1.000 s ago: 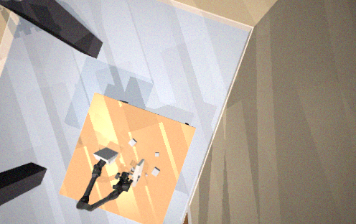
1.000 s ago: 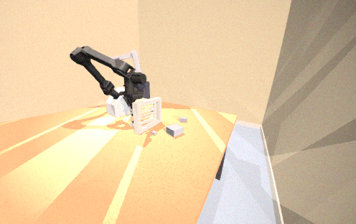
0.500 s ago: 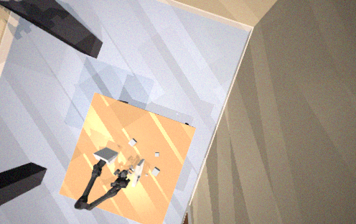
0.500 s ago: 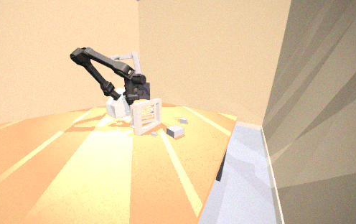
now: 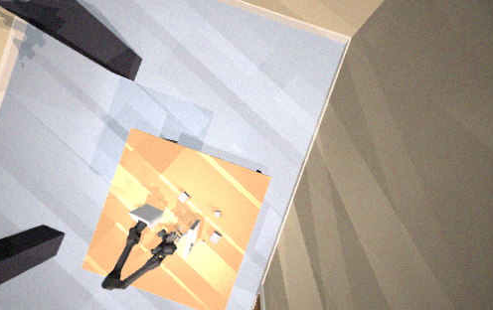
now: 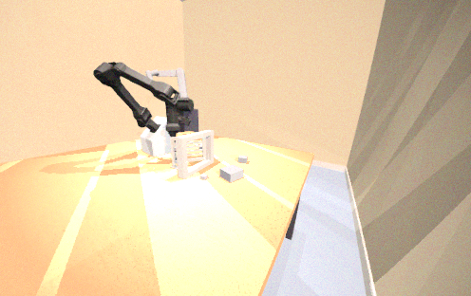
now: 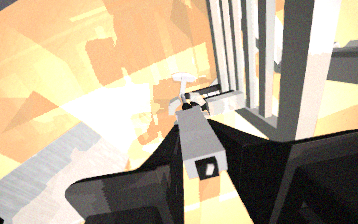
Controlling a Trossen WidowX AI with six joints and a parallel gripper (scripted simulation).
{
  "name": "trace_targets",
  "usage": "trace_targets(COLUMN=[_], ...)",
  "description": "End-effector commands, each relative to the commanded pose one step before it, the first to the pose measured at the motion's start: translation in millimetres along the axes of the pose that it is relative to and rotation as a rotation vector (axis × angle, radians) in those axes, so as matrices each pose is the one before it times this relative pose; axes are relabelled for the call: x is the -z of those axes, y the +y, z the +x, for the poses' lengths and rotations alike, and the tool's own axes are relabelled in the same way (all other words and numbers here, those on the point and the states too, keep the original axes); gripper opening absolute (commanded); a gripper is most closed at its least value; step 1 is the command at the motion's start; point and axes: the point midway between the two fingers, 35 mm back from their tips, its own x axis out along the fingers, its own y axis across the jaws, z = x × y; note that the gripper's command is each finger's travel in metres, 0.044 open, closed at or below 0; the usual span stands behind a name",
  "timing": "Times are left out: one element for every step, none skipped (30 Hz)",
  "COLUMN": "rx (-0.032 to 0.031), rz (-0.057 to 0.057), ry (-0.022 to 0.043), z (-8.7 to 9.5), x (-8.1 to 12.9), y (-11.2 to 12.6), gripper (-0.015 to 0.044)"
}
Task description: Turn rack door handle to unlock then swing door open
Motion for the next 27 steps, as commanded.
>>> trace_targets(rx=[0.00859, -0.00010, -0.00009, -0.00010, -0.00008, -0.00007, -0.00041, -0.00040, -0.00027, -0.00003, -0.00001, 0.00001, -0.00004, -0.00002, 0.00000, -0.00007, -0.00005, -0.00002, -0.00008, -0.00006, -0.00004, -0.00010, -0.00007, -0.00005, -0.00010, -0.00008, -0.00005], rz=[0.0904, 0.0133, 0.0133, 0.0131, 0.0132, 0.0132, 0.0128, 0.0130, 0.0130, 0.0130, 0.0132, 0.0132, 0.0130, 0.0131, 0.0131, 0.0129, 0.0130, 0.0130, 0.0128, 0.0130, 0.0130, 0.0140, 0.0142, 0.0142, 0.0138, 0.0138, 0.0138], ry=[-0.00466, -0.00005, -0.00001, -0.00009, -0.00006, -0.00003, -0.00018, -0.00014, -0.00007, -0.00006, -0.00003, 0.00000, -0.00008, -0.00005, -0.00002, -0.00008, -0.00005, -0.00002, -0.00008, -0.00006, -0.00003, -0.00009, -0.00006, -0.00002, -0.00008, -0.00005, -0.00002], z=[0.22, 0.01, 0.01, 0.00, 0.00, 0.01, 0.00, 0.00, 0.01, 0.00, 0.00, 0.01, -0.01, 0.00, 0.00, -0.01, 0.00, 0.00, -0.01, 0.00, 0.00, -0.01, 0.00, 0.00, -0.01, -0.01, 0.00], x=[-2.78, -0.40, -0.35, -0.45, -0.40, -0.35, -0.45, -0.40, -0.35, -0.43, -0.38, -0.33, -0.44, -0.40, -0.35, -0.44, -0.40, -0.35, -0.43, -0.39, -0.35, -0.47, -0.42, -0.37, -0.45, -0.40, -0.35], y=[4.62, 2.01, 2.01, 1.98, 2.00, 2.00, 2.07, 2.09, 2.06, 1.96, 1.98, 1.98, 1.95, 1.97, 1.97, 1.95, 1.97, 1.97, 1.94, 1.97, 1.97, 2.13, 2.16, 2.16, 2.09, 2.10, 2.10], gripper=[0.0013, 0.0013, 0.0013, 0.0013, 0.0013, 0.0013, 0.0013, 0.0013, 0.0013, 0.0013, 0.0013, 0.0013, 0.0013, 0.0013, 0.0013, 0.0013, 0.0013, 0.0013, 0.0013, 0.0013, 0.0013, 0.0013, 0.0013, 0.0013, 0.0013, 0.0013, 0.0013])
